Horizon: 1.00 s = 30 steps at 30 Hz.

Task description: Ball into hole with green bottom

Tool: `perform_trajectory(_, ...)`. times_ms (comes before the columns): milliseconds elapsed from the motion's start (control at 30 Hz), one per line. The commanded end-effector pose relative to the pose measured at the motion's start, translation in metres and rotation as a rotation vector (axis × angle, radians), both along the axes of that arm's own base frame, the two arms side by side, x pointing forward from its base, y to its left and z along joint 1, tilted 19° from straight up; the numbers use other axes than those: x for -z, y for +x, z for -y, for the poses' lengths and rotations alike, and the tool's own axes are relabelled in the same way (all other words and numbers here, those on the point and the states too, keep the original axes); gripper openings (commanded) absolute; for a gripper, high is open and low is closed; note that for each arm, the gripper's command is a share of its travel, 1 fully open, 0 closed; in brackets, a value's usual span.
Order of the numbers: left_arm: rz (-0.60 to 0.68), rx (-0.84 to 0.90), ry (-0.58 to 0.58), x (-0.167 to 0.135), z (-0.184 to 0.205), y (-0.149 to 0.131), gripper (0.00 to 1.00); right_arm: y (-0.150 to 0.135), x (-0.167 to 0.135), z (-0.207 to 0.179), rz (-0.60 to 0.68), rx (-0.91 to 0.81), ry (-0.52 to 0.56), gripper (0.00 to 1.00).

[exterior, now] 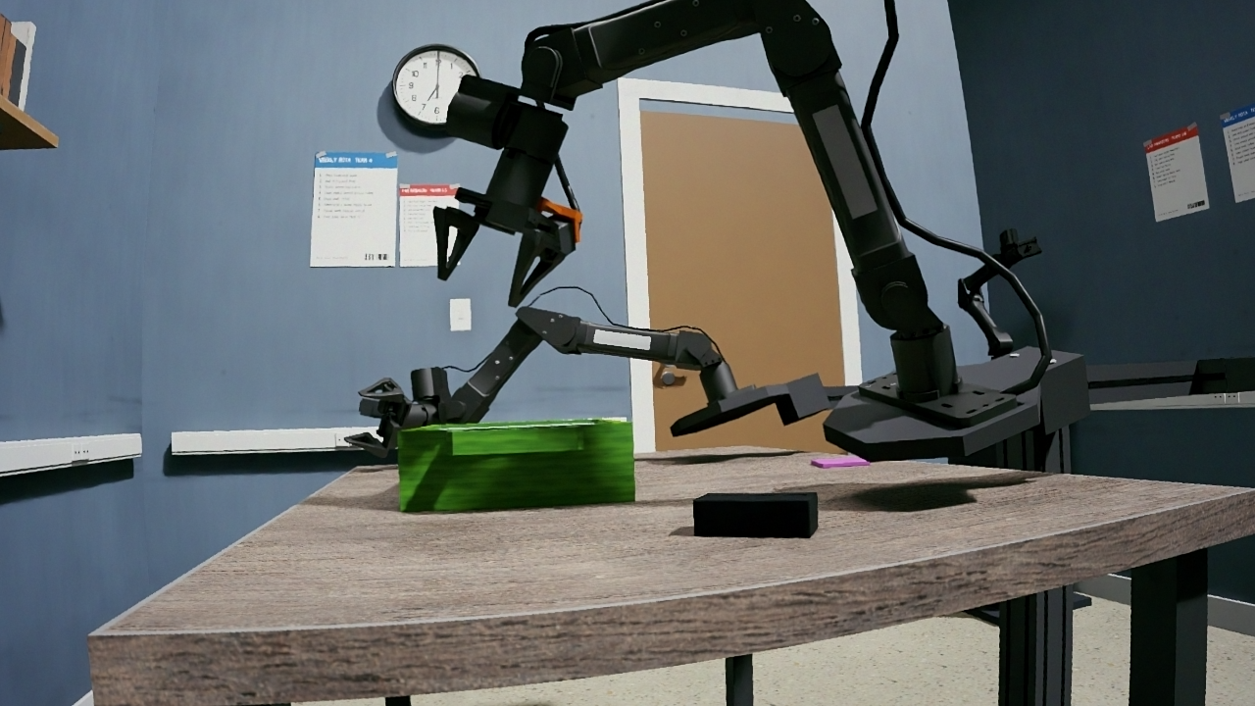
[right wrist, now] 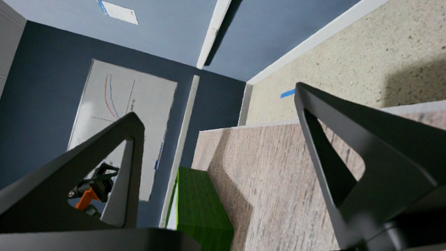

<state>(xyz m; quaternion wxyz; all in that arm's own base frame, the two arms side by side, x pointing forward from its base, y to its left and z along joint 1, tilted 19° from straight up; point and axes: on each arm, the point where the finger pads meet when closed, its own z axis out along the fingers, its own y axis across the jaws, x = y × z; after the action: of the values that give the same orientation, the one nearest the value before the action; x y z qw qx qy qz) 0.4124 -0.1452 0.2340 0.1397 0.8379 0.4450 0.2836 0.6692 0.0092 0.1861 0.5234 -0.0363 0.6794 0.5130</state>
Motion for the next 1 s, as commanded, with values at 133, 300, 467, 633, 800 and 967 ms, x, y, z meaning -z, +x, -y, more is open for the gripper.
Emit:
perform_trajectory(133, 0.012, 0.002, -0.006, -0.005, 0.001, 0.0, 1.0, -0.001, -0.01, -0.001, 0.02, -0.002, -0.004, 1.0)
perform_trajectory(300, 0.012, 0.002, -0.006, -0.005, 0.001, 0.0, 1.0, -0.001, -0.01, -0.001, 0.02, -0.002, -0.004, 1.0)
perform_trajectory(467, 0.012, 0.002, -0.006, -0.005, 0.001, 0.0, 1.0, -0.001, -0.01, -0.001, 0.02, -0.002, -0.004, 1.0)
perform_trajectory(633, 0.017, 0.01, -0.017, -0.01, 0.004, -0.002, 0.36, -0.002, -0.021, -0.005, 0.05, -0.01, -0.015, 1.0)
perform_trajectory(800, 0.017, 0.01, -0.017, -0.01, 0.004, -0.002, 0.36, -0.002, -0.021, -0.005, 0.05, -0.01, -0.015, 1.0)
perform_trajectory(967, 0.017, 0.01, -0.017, -0.01, 0.004, -0.002, 0.36, -0.002, -0.021, -0.005, 0.05, -0.01, -0.015, 1.0)
